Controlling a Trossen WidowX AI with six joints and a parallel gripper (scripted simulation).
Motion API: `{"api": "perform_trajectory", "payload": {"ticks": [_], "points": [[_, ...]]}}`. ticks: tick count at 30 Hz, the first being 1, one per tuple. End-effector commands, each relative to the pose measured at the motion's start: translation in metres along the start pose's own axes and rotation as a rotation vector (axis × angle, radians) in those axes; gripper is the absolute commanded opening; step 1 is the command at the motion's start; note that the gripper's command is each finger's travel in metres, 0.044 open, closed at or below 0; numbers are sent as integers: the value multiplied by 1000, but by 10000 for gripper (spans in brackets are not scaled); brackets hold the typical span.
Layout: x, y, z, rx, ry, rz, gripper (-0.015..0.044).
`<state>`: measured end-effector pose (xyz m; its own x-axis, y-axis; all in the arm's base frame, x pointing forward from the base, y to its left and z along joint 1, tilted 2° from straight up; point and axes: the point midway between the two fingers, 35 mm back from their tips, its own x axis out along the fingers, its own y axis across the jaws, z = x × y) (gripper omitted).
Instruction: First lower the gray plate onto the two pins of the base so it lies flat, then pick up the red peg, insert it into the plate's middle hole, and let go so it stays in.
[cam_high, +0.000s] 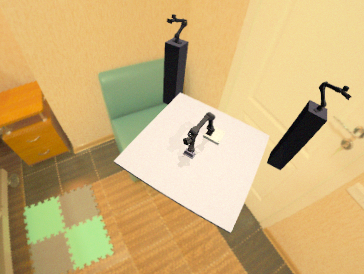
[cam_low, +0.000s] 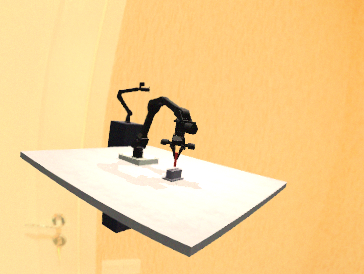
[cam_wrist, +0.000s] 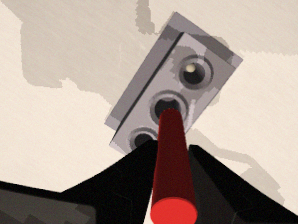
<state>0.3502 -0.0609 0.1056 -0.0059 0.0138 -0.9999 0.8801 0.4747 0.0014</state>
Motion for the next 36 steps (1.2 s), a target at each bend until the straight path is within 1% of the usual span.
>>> {"api": "perform_trajectory", "payload": {"ticks": [1, 21, 36], "points": [[0, 0, 1, -3, -2, -2, 0], [1, 0, 0, 0, -1, 0, 0], [18, 2, 2, -3, -2, -2, 0]]}}
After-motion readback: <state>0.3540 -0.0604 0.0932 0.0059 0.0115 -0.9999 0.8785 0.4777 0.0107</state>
